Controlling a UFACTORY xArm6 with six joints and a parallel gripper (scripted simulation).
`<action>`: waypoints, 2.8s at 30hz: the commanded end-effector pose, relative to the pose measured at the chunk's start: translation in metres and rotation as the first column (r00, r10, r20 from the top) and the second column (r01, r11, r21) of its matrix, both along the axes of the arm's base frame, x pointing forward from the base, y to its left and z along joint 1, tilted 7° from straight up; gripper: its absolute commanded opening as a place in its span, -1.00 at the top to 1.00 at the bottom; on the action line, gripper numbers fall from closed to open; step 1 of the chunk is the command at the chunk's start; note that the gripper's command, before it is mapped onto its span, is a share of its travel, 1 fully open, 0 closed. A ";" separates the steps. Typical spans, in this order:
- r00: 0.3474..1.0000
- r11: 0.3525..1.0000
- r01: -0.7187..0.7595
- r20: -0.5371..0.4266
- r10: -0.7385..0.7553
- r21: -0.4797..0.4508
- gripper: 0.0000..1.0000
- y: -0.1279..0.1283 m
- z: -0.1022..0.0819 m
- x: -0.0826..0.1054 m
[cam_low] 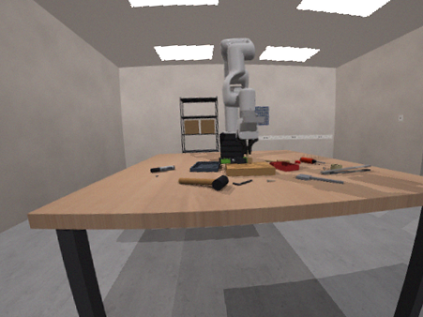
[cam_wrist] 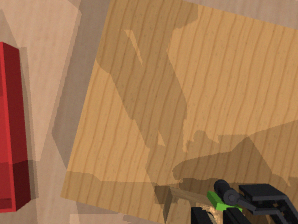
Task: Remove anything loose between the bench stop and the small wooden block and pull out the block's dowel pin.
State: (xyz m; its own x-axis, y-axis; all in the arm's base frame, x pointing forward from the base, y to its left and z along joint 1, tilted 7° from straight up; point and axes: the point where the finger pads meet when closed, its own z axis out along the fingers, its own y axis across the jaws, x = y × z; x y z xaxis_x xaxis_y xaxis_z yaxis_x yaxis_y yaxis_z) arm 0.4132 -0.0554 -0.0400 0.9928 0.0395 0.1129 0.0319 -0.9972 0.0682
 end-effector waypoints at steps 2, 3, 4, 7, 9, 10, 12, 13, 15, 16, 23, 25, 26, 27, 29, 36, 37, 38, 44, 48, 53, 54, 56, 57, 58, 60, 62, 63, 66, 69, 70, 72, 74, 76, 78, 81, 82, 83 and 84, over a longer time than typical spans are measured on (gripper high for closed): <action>0.998 0.998 -0.066 -0.003 0.066 0.000 1.00 0.000 0.001 0.001; 0.997 0.997 -0.076 -0.003 0.076 -0.002 1.00 0.000 0.001 0.001; 0.996 0.996 -0.085 -0.004 0.085 -0.003 1.00 0.000 0.001 0.001; 0.994 0.994 -0.114 -0.006 0.114 -0.006 1.00 0.000 0.001 0.001; 0.991 0.991 -0.132 -0.007 0.132 -0.008 1.00 0.000 0.001 0.001; 0.991 0.991 -0.132 -0.007 0.132 -0.008 1.00 0.000 0.001 0.001; 0.990 0.990 -0.141 -0.008 0.141 -0.009 1.00 0.000 0.001 0.001; 0.989 0.989 -0.150 -0.009 0.150 -0.010 1.00 0.000 0.001 0.001; 0.986 0.986 -0.168 -0.010 0.168 -0.012 1.00 0.000 0.001 0.001; 0.984 0.984 -0.177 -0.011 0.177 -0.013 1.00 0.000 0.001 0.001; 0.971 0.971 -0.237 -0.016 0.237 -0.019 1.00 0.000 0.001 0.001; 0.967 0.967 -0.253 -0.017 0.253 -0.021 1.00 0.000 0.001 0.001; 0.965 0.965 -0.262 -0.018 0.261 -0.022 1.00 0.000 0.002 0.001; 0.965 0.965 -0.262 -0.018 0.261 -0.022 1.00 0.000 0.002 0.001; 0.963 0.963 -0.270 -0.019 0.269 -0.022 1.00 0.000 0.002 0.001; 0.946 0.946 -0.324 -0.024 0.323 -0.028 1.00 0.000 0.002 0.001; 0.943 0.943 -0.331 -0.024 0.331 -0.028 1.00 0.000 0.002 0.001; 0.941 0.941 -0.339 -0.025 0.338 -0.029 1.00 0.000 0.002 0.001; 0.927 0.927 -0.374 -0.029 0.373 -0.033 1.00 0.000 0.002 0.001; 0.919 0.918 -0.395 -0.031 0.394 -0.034 1.00 0.000 0.002 0.001; 0.904 0.903 -0.427 -0.035 0.426 -0.037 1.00 0.000 0.002 0.001; 0.901 0.900 -0.433 -0.035 0.432 -0.038 1.00 0.000 0.002 0.001; 0.903 0.902 -0.430 -0.035 0.429 -0.038 1.00 0.000 0.002 0.001; 0.906 0.905 -0.424 -0.034 0.423 -0.037 1.00 0.000 0.002 0.001; 0.908 0.908 -0.418 -0.033 0.417 -0.037 1.00 0.000 0.002 0.001; 0.914 0.913 -0.405 -0.032 0.404 -0.035 1.00 0.000 0.002 0.001; 0.914 0.913 -0.405 -0.032 0.404 -0.035 1.00 0.000 0.002 0.001; 0.917 0.916 -0.399 -0.031 0.398 -0.035 1.00 0.000 0.002 0.001; 0.924 0.924 -0.381 -0.029 0.380 -0.033 1.00 0.000 0.002 0.001; 0.932 0.931 -0.363 -0.028 0.363 -0.032 1.00 0.000 0.002 0.001; 0.934 0.933 -0.358 -0.027 0.357 -0.031 1.00 0.000 0.002 0.001; 0.938 0.938 -0.346 -0.026 0.345 -0.030 1.00 0.000 0.002 0.001; 0.942 0.942 -0.335 -0.025 0.334 -0.029 1.00 0.000 0.002 0.001; 0.946 0.946 -0.323 -0.024 0.323 -0.028 1.00 0.000 0.002 0.001; 0.948 0.948 -0.318 -0.023 0.317 -0.027 1.00 0.000 0.002 0.001; 0.952 0.951 -0.307 -0.022 0.306 -0.026 1.00 0.000 0.002 0.001; 0.953 0.953 -0.301 -0.022 0.301 -0.026 1.00 0.000 0.002 0.001; 0.955 0.955 -0.296 -0.021 0.296 -0.025 1.00 0.000 0.002 0.001; 0.957 0.956 -0.291 -0.021 0.290 -0.024 1.00 0.000 0.002 0.001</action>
State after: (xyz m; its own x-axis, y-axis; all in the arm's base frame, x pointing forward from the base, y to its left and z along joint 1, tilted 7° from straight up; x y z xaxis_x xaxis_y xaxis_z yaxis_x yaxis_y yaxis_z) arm 0.4131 -0.0554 -0.0388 0.9319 0.3524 0.0862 0.3450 -0.9342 0.0906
